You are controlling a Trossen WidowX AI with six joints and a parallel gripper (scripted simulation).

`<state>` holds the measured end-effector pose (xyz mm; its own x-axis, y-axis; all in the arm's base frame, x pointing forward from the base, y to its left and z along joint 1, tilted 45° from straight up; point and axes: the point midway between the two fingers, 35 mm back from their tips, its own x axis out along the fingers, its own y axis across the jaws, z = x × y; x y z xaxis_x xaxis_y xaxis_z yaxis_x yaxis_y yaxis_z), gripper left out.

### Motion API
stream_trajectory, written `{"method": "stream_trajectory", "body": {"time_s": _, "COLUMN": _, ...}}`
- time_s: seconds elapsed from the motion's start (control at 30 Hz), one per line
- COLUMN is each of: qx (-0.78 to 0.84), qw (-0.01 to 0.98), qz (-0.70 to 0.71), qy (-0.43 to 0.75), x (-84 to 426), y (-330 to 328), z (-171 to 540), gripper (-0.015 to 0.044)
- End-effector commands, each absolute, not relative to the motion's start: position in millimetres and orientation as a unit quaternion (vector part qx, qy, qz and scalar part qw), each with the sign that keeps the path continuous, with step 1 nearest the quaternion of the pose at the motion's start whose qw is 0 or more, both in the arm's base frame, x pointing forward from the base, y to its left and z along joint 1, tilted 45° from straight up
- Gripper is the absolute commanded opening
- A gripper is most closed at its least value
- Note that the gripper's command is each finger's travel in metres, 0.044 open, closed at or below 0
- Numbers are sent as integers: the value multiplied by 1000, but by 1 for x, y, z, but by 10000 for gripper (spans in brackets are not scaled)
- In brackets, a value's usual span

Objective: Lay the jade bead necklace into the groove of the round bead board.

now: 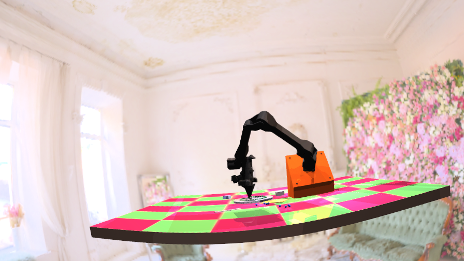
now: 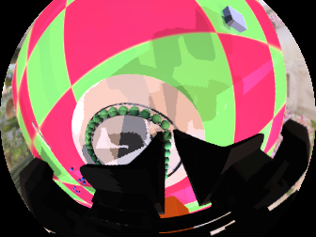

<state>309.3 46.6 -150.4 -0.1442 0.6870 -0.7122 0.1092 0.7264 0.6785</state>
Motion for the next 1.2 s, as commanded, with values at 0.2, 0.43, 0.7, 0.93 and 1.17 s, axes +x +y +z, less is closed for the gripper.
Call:
{"method": "stream_trajectory", "body": {"time_s": 0.2, "qx": 278, "qw": 592, "qz": 244, "qy": 716, "x": 310, "y": 47, "z": -150, "gripper": 0}}
{"method": "stream_trajectory", "body": {"time_s": 0.43, "qx": 278, "qw": 592, "qz": 244, "qy": 716, "x": 310, "y": 47, "z": -150, "gripper": 0}}
{"method": "stream_trajectory", "body": {"time_s": 0.7, "qx": 278, "qw": 592, "qz": 244, "qy": 716, "x": 310, "y": 47, "z": -150, "gripper": 0}}
{"method": "stream_trajectory", "body": {"time_s": 0.93, "qx": 278, "qw": 592, "qz": 244, "qy": 716, "x": 310, "y": 47, "z": -150, "gripper": 0}}
{"method": "stream_trajectory", "body": {"time_s": 1.17, "qx": 281, "qw": 590, "qz": 243, "qy": 716, "x": 309, "y": 43, "z": -146, "gripper": 0}}
